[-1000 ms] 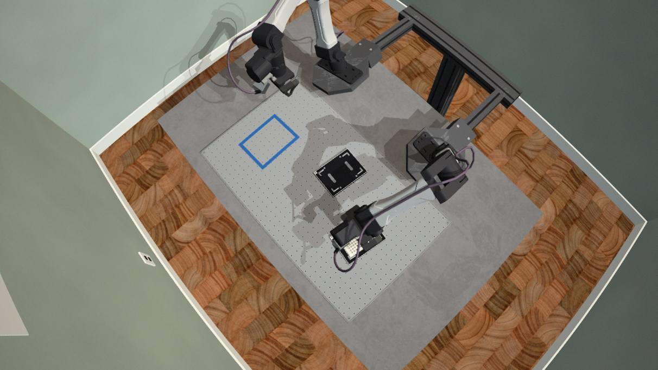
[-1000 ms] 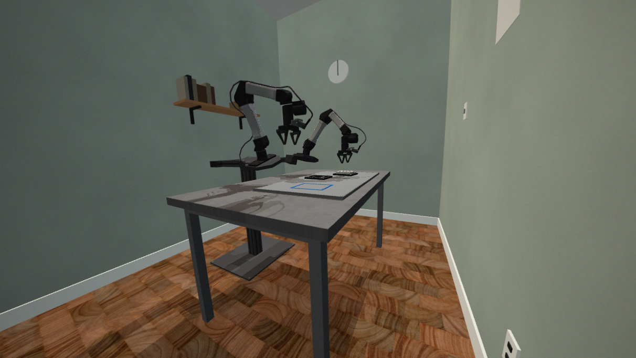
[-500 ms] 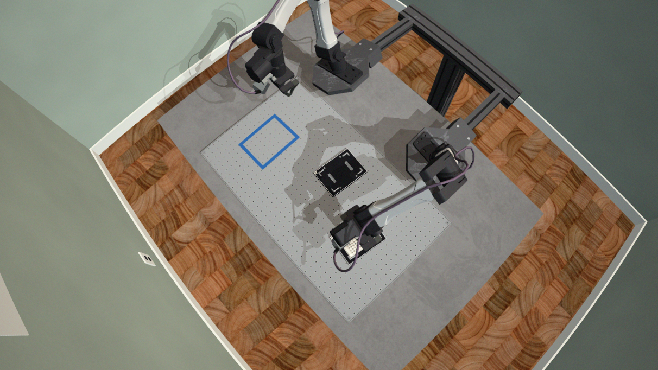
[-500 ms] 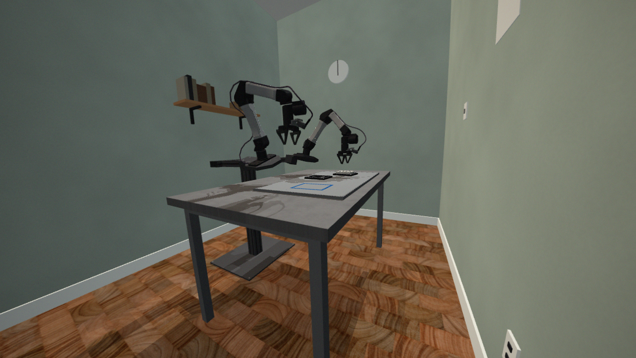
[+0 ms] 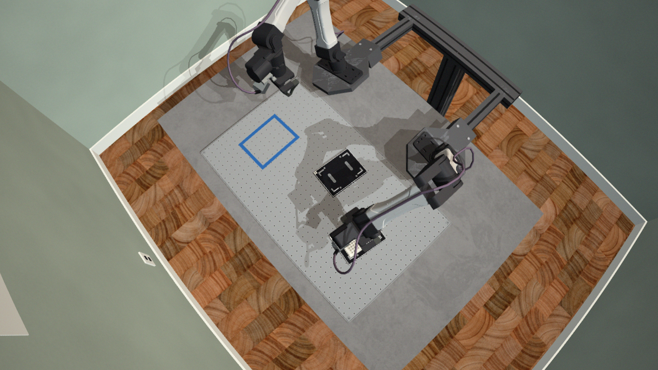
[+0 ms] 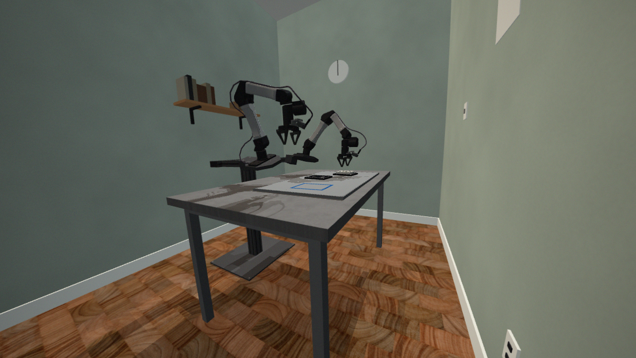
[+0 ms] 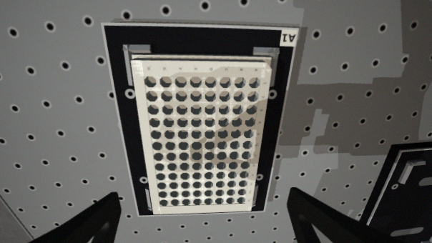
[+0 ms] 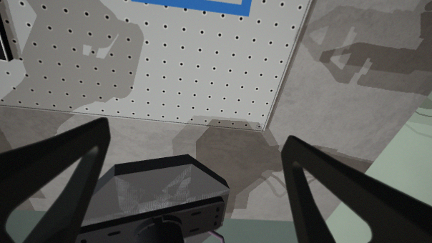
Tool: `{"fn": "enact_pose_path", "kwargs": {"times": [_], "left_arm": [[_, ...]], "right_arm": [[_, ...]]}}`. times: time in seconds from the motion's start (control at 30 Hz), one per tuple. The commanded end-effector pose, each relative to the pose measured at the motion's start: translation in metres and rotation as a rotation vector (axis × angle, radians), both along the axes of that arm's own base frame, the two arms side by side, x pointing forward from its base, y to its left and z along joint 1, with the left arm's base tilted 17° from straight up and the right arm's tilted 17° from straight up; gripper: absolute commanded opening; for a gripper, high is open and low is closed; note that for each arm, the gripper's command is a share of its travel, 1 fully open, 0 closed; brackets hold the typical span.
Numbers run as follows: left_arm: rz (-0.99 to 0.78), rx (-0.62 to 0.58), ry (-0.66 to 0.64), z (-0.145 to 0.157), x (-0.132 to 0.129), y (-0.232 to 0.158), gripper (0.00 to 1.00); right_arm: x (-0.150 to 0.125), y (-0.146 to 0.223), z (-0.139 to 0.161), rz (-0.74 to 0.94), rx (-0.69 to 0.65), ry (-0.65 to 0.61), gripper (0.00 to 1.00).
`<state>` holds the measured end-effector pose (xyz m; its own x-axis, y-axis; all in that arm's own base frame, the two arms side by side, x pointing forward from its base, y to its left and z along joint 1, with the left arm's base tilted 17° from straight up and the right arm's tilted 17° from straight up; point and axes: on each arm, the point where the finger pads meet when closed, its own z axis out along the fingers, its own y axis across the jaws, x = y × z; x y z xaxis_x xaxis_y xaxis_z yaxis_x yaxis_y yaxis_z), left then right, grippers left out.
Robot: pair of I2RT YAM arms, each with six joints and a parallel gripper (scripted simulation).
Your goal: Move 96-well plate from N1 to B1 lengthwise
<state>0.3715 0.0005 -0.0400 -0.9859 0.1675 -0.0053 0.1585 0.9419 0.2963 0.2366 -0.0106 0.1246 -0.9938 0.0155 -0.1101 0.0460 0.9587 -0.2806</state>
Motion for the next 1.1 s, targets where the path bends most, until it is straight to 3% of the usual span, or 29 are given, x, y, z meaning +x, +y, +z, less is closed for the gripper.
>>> {"fn": "enact_pose_path", "kwargs": {"times": [0.0, 0.17, 0.2, 0.33, 0.73, 0.77, 0.8, 1.07], "left_arm": [[0.000, 0.002, -0.015, -0.010, 0.006, 0.006, 1.00], [0.000, 0.002, -0.010, -0.016, 0.005, 0.008, 1.00], [0.001, -0.005, -0.068, 0.001, 0.018, 0.007, 1.00], [0.000, 0.001, -0.005, -0.025, 0.004, 0.011, 1.00], [0.000, -0.002, -0.008, -0.040, 0.007, 0.015, 1.00], [0.000, -0.007, -0.065, -0.024, 0.022, 0.014, 1.00], [0.000, -0.004, -0.026, -0.039, 0.015, 0.015, 1.00], [0.000, -0.005, -0.014, -0.055, 0.011, 0.019, 1.00]], "right_arm": [[-0.010, -0.002, -0.008, -0.005, -0.014, 0.050, 1.00], [-0.010, -0.002, -0.008, -0.005, -0.014, 0.050, 1.00], [-0.010, -0.002, -0.008, -0.005, -0.014, 0.050, 1.00], [-0.010, -0.002, -0.008, -0.005, -0.014, 0.050, 1.00], [-0.010, -0.002, -0.008, -0.005, -0.014, 0.050, 1.00], [-0.010, -0.002, -0.008, -0.005, -0.014, 0.050, 1.00], [-0.010, -0.002, -0.008, -0.005, -0.014, 0.050, 1.00], [-0.010, -0.002, -0.008, -0.005, -0.014, 0.050, 1.00]]}}
